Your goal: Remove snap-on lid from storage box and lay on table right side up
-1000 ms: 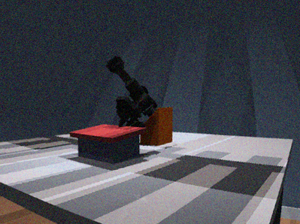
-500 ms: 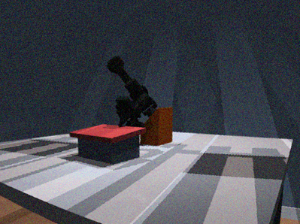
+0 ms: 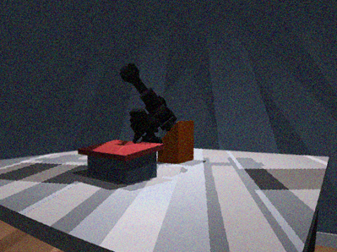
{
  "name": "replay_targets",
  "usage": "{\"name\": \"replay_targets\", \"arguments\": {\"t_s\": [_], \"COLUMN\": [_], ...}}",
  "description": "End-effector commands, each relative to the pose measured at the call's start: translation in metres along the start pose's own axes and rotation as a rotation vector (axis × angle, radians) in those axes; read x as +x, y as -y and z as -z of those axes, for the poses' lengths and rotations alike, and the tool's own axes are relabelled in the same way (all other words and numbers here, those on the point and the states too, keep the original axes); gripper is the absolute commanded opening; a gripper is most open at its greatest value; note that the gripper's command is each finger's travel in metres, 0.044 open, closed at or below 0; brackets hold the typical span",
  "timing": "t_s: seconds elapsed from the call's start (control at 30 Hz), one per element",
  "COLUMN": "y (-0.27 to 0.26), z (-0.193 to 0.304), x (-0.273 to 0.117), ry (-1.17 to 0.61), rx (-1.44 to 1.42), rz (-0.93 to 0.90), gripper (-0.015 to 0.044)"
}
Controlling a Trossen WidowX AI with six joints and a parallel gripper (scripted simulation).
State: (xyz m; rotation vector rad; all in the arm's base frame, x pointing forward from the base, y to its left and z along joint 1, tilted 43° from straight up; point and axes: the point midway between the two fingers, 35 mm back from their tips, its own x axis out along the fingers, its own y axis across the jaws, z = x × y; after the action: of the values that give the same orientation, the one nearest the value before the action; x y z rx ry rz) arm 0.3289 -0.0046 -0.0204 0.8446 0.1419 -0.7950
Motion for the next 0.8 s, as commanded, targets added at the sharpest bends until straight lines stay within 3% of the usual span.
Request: {"name": "replay_targets", "arguments": {"t_s": [0.0, 0.77], "y": [0.000, -0.013], "z": [0.000, 0.000], "x": [0.001, -0.008], "ry": [-0.001, -0.004], "rx": [-0.004, -0.002], "rz": [0.001, -0.001], "gripper": [0.0000, 0.0000]}}
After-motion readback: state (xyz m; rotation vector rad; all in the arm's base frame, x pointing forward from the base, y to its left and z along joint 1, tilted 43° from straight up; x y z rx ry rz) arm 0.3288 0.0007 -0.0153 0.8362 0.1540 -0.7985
